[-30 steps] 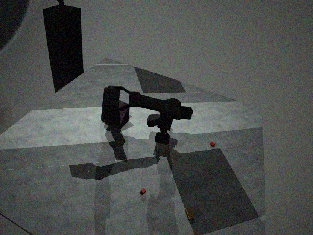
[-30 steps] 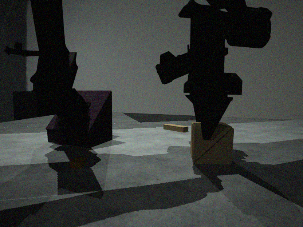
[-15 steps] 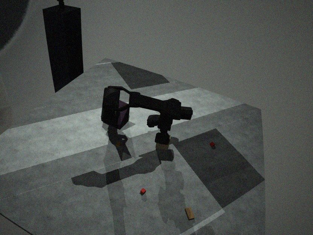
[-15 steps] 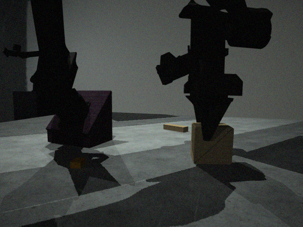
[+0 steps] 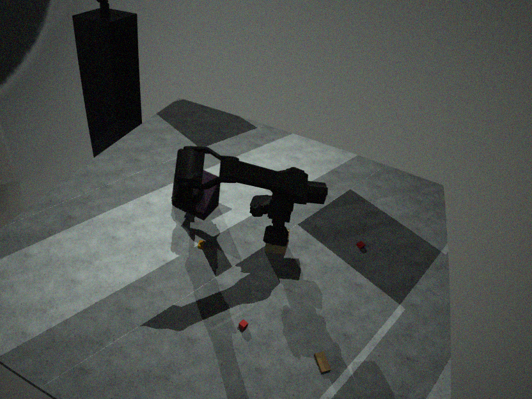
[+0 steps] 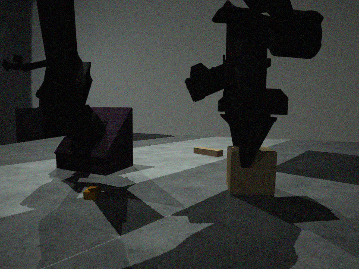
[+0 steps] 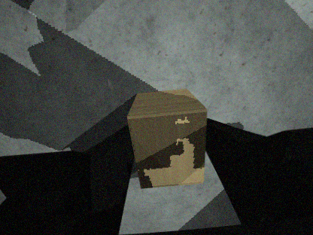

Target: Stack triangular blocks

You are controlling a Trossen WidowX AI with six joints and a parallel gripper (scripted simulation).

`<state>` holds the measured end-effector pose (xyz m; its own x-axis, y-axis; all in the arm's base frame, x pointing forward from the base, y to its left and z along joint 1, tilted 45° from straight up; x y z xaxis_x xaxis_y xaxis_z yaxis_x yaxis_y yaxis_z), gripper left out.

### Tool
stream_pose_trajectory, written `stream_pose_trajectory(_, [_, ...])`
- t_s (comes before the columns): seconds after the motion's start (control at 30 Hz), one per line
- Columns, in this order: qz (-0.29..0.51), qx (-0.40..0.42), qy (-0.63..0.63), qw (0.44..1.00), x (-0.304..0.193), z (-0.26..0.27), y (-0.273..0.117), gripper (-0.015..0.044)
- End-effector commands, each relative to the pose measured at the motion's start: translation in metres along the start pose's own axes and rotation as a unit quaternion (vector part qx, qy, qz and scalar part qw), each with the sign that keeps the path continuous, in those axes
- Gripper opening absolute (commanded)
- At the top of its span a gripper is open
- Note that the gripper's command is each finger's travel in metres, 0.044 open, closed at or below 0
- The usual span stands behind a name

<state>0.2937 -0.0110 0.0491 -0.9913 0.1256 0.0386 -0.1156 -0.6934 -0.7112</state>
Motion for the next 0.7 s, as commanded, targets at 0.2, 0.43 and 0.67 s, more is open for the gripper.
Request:
stream_pose_trajectory(0.2, [0.000, 0.000, 0.000, 1.000, 0.0000, 0.0000, 0.0000, 0.0052])
stream_pose_trajectory(0.43, [0.000, 0.000, 0.000, 1.000, 0.0000, 0.0000, 0.0000, 0.0236])
stream_pose_trajectory(0.67, [0.000, 0.000, 0.000, 1.000, 0.0000, 0.0000, 0.0000, 0.0420])
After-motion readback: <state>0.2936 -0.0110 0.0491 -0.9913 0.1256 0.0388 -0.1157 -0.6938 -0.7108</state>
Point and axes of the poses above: the point midway between the two fingers, 35 mm back from their tips, its own y axis out along the fingers, its own z axis across the jaws, x = y × z, the point moved 5 cm from there along -y, back along the fingers, and after that the axes turned 14 degrees about y, right-handed, at the moved point
